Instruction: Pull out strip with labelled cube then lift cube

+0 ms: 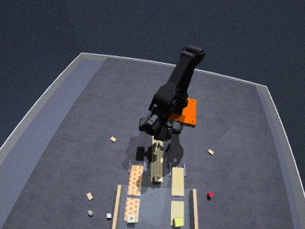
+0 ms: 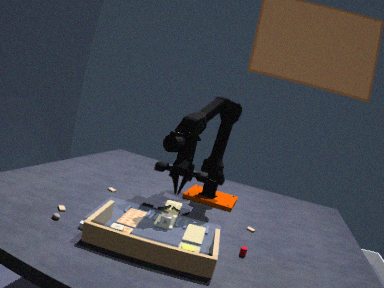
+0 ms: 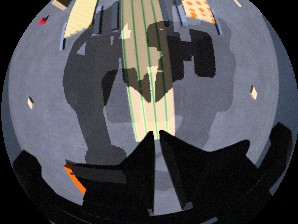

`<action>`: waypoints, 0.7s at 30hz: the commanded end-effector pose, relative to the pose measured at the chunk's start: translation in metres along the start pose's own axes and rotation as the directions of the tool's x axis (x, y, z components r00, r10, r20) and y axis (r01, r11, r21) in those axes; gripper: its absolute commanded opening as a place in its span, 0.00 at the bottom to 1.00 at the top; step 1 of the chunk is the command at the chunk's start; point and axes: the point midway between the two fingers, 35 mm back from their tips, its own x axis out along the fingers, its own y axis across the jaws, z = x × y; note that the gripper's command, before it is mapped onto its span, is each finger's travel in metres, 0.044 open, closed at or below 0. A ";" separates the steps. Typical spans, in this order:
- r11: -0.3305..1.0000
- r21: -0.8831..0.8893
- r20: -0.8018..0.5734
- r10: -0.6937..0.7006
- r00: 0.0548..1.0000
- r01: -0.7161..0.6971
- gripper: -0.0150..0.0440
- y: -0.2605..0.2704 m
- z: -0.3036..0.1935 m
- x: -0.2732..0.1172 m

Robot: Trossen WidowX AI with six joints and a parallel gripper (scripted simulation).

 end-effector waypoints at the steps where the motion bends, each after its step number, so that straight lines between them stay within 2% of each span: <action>1: 0.999 -0.033 -0.007 0.000 1.000 0.000 0.43 0.001 0.016 -0.001; 14: 0.999 -0.038 -0.002 0.000 1.000 0.000 1.00 0.003 0.068 -0.010; 21: 0.999 -0.038 0.001 0.000 1.000 0.000 1.00 0.003 0.096 -0.014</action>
